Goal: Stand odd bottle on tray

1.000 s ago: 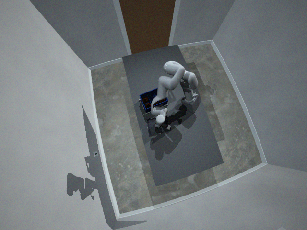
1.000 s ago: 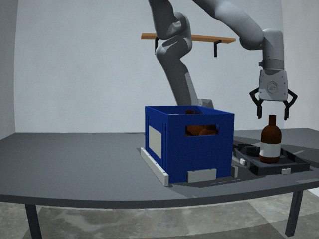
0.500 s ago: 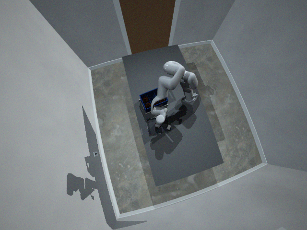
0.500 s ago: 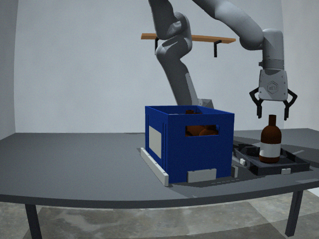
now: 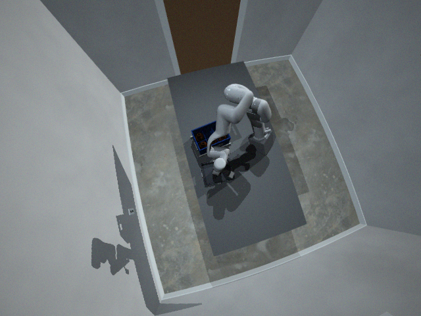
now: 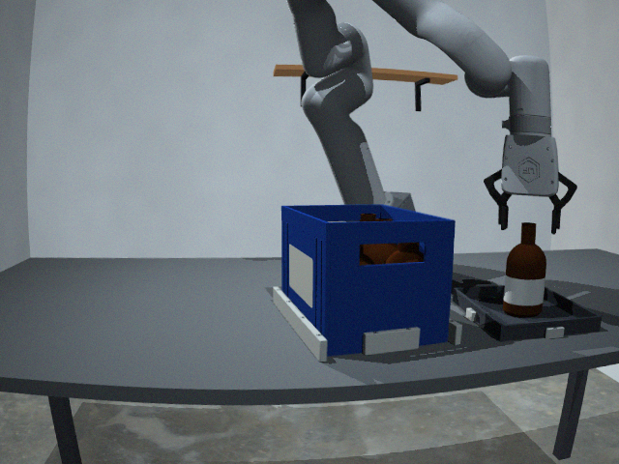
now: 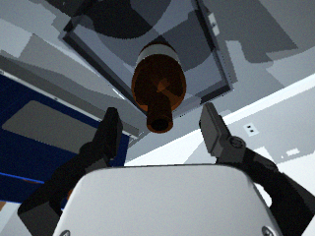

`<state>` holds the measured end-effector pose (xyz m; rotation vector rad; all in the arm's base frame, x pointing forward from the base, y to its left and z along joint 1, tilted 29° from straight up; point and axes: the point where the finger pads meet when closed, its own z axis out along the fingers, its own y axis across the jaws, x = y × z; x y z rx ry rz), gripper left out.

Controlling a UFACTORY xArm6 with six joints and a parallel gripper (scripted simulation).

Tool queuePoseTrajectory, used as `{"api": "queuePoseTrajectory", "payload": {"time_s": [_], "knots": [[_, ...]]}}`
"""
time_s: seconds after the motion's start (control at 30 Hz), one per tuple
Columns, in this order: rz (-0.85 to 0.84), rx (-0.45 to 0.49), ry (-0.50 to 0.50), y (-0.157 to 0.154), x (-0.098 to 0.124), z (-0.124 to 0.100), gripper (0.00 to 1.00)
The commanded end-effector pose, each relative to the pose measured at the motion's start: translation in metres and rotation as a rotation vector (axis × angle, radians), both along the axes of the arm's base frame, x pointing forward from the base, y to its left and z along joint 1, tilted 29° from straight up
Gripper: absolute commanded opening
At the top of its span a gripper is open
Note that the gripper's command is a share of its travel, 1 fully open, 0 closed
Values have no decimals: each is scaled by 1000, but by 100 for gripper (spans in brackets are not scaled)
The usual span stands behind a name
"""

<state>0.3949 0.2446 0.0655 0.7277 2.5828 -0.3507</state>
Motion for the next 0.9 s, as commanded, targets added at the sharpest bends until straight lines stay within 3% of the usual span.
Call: {"api": "queuePoseTrajectory", "payload": {"time_s": [0.0, 0.4, 0.87], "knots": [[1, 3, -3, 1, 1, 1, 100], [1, 3, -3, 4, -2, 7, 100], [1, 3, -3, 14, -12, 34, 100]]}}
